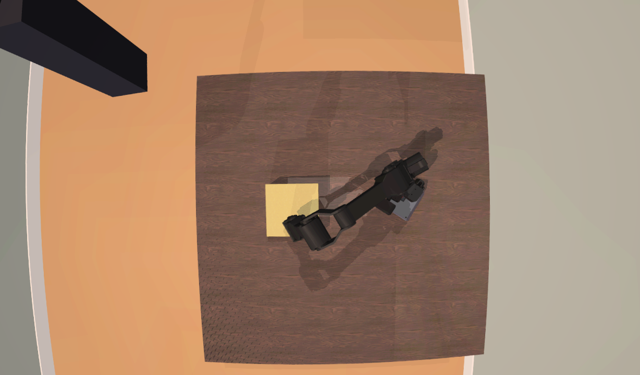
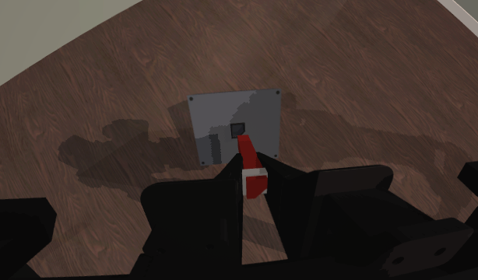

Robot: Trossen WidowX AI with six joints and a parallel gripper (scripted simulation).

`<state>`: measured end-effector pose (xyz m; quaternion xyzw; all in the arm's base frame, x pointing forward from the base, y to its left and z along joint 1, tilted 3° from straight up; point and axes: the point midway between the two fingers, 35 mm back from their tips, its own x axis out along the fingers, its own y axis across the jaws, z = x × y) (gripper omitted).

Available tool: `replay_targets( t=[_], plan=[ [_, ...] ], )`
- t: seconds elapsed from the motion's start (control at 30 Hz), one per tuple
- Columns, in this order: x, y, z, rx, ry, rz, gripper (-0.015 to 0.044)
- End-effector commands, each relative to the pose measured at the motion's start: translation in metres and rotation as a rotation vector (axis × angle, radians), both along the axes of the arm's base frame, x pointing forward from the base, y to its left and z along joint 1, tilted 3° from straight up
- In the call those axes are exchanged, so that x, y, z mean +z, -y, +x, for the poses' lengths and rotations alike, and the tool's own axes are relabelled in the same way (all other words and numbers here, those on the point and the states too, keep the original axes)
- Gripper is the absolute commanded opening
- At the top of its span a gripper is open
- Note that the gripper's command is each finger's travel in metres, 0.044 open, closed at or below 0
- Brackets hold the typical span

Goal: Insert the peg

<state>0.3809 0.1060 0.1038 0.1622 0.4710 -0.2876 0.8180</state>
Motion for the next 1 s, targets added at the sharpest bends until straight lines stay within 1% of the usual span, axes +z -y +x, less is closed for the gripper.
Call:
replay_targets(
  t=[0.0,0.97],
  plan=[
    [-0.009,0.002,0.003,0.013,-0.001,-0.012,0.0],
    [-0.039,0.011,0.016,0.028,0.003,-0.018,0.0]
  ],
)
